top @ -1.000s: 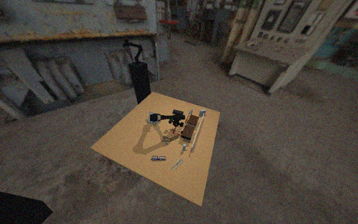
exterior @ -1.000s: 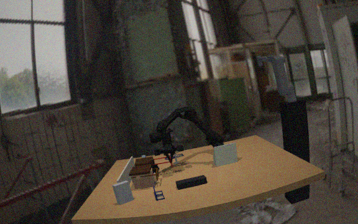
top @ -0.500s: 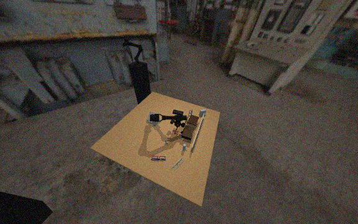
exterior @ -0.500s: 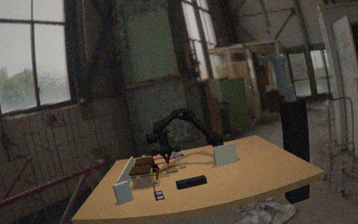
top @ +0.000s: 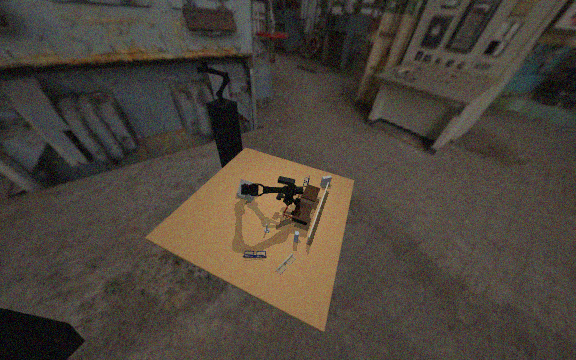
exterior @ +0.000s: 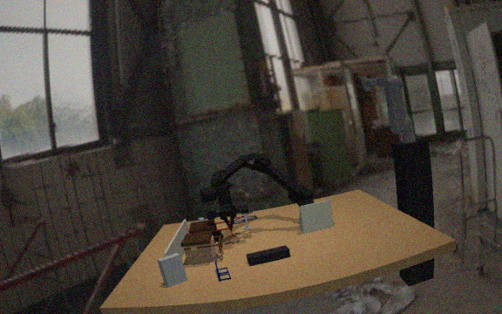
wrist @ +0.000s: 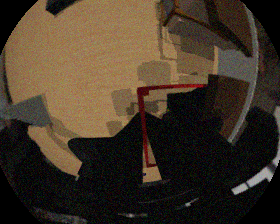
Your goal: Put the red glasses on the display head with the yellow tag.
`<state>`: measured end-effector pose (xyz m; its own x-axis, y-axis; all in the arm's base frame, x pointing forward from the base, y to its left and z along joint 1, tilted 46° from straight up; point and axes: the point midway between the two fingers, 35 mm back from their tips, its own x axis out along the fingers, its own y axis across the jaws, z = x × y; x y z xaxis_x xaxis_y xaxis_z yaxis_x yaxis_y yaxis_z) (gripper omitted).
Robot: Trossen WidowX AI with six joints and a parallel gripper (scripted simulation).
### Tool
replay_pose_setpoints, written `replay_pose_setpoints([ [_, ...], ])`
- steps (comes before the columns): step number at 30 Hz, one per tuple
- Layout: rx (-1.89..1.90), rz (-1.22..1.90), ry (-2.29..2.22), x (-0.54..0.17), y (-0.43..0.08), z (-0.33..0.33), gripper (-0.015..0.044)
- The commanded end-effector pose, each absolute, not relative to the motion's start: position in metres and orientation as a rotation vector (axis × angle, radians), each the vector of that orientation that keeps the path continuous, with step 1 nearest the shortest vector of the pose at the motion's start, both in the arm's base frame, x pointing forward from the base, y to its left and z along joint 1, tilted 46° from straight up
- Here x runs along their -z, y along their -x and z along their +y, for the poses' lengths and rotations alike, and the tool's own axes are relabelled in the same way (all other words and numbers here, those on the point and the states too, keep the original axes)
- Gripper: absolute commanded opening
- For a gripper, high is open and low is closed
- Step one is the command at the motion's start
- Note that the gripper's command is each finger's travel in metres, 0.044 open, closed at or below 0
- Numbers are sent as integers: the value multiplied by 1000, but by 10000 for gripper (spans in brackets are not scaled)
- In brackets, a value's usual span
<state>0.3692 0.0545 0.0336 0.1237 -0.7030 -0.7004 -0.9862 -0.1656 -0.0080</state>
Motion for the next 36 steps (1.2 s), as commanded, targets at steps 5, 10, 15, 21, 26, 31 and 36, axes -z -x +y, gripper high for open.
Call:
replay_pose_setpoints([
  [5, -779, 1624, 1935, -34, -382, 57, 0],
  [10, -779, 1624, 1935, -34, -390, 57, 0],
  [15, -778, 1623, 1935, -34, -397, 58, 0],
  [21, -778, 1623, 1935, -34, -404, 59, 0],
  [26, -778, 1623, 1935, -34, -406, 60, 0],
  [31, -778, 1623, 1935, -34, -407, 60, 0],
  [36, -778, 1623, 1935, -34, -408, 60, 0],
])
